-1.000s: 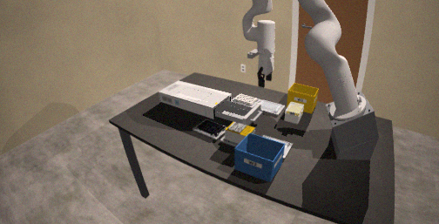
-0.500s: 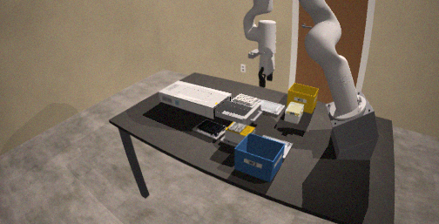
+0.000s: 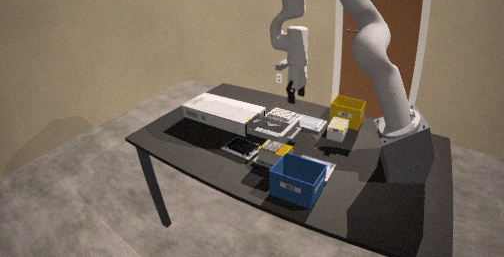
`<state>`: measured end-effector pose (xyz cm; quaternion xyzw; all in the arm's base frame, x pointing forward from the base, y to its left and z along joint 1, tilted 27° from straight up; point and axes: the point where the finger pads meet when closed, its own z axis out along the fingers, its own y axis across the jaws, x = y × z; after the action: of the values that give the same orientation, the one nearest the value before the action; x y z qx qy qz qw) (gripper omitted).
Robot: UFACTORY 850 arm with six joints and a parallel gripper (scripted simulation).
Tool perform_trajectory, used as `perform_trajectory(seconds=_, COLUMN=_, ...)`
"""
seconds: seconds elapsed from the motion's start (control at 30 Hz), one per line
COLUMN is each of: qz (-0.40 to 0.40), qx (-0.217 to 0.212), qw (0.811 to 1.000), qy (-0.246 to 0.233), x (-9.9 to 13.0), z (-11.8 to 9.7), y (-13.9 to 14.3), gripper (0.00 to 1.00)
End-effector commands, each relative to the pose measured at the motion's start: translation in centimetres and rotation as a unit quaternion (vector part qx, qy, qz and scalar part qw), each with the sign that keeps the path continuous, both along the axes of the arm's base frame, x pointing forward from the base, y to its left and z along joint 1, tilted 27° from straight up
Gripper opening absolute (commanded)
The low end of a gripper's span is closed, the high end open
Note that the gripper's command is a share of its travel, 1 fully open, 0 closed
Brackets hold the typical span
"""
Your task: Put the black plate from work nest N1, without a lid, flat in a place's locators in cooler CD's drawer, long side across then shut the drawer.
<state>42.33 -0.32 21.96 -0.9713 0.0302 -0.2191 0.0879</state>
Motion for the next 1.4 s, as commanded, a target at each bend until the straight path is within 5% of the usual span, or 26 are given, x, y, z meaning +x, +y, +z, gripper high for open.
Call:
perform_trajectory(seconds=0.0, qz=-0.001, qx=-0.001, qw=1.000, qy=0.001, x=2.2, z=0.3, y=1.5, gripper=1.00)
perform_trajectory(seconds=1.37, qz=-0.001, qx=0.000, qw=1.000, qy=0.001, x=16.7, z=2.6, y=12.7, gripper=1.00)
